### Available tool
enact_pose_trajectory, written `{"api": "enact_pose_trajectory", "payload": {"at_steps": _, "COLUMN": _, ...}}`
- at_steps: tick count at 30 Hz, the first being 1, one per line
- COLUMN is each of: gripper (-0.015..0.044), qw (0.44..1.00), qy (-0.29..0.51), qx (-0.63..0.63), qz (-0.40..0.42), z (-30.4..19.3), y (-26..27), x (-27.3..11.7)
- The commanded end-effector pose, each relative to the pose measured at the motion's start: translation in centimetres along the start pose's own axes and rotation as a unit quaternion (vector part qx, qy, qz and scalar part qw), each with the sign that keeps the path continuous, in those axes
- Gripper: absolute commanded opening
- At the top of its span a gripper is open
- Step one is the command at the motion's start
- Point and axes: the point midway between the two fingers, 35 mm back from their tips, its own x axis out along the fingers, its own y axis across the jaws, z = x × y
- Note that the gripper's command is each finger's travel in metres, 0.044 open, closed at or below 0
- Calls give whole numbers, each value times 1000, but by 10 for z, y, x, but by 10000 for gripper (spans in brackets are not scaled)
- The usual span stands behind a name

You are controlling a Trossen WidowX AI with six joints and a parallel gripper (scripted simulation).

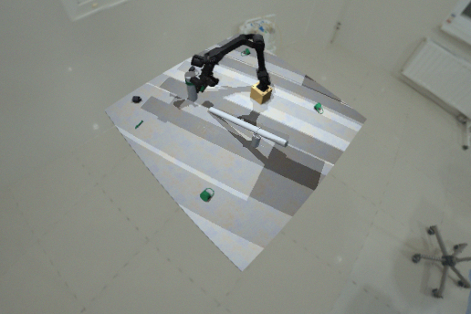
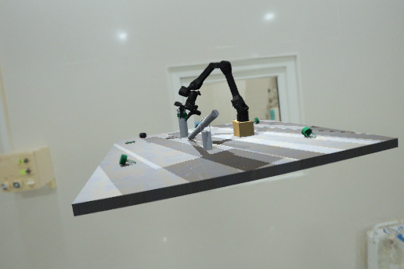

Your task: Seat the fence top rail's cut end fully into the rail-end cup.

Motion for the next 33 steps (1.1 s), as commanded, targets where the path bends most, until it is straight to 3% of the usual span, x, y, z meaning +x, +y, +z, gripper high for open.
{"api": "enact_pose_trajectory", "payload": {"at_steps": 1, "gripper": 53, "qw": 1000, "qy": 0, "qx": 0, "qz": 0, "z": 0, "y": 0, "x": 0}}
{"api": "enact_pose_trajectory", "payload": {"at_steps": 16, "gripper": 440, "qw": 1000, "qy": 0, "qx": 1, "qz": 1, "z": 19, "y": -11, "x": -16}}
{"api": "enact_pose_trajectory", "payload": {"at_steps": 27, "gripper": 440, "qw": 1000, "qy": 1, "qx": 4, "qz": -3, "z": 37, "y": -22, "x": -32}}
{"api": "enact_pose_trajectory", "payload": {"at_steps": 33, "gripper": 440, "qw": 976, "qy": 14, "qx": 216, "qz": 3, "z": 68, "y": -37, "x": -51}}
